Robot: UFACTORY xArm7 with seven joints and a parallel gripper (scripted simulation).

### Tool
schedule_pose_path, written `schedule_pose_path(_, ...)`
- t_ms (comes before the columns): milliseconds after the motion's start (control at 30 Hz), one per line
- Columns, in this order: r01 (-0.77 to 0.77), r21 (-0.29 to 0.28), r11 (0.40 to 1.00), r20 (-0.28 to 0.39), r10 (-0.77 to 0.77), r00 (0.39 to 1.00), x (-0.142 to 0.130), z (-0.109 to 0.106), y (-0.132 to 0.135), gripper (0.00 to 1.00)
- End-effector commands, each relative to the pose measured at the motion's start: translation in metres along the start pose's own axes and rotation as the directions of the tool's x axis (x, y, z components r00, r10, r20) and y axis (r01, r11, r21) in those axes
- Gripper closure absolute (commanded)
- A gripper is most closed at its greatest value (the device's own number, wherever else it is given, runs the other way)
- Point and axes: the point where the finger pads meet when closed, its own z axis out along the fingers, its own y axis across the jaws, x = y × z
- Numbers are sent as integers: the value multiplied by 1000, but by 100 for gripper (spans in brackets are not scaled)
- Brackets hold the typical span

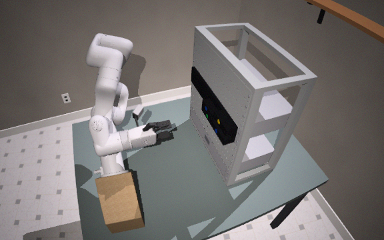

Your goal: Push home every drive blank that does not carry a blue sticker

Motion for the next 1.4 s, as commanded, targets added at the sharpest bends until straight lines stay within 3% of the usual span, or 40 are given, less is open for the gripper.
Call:
schedule_pose_path(0, -32, 1, 999, 1, 32, 999, 0, 0, 1, 0)
schedule_pose_path(267, -228, 0, 974, 2, 228, 974, -1, -1, 2, 0)
schedule_pose_path(633, -478, -1, 878, 3, 478, 878, -1, -2, 2, 0)
schedule_pose_path(833, -644, -1, 765, 3, 644, 765, -2, -3, 2, 0)
schedule_pose_path(1067, -813, -3, 583, 3, 813, 583, -2, -4, 3, 0)
schedule_pose_path(1133, -813, -3, 583, 3, 813, 583, -2, -4, 3, 0)
schedule_pose_path(1367, -935, -4, 355, 3, 935, 355, -3, -5, 3, 0)
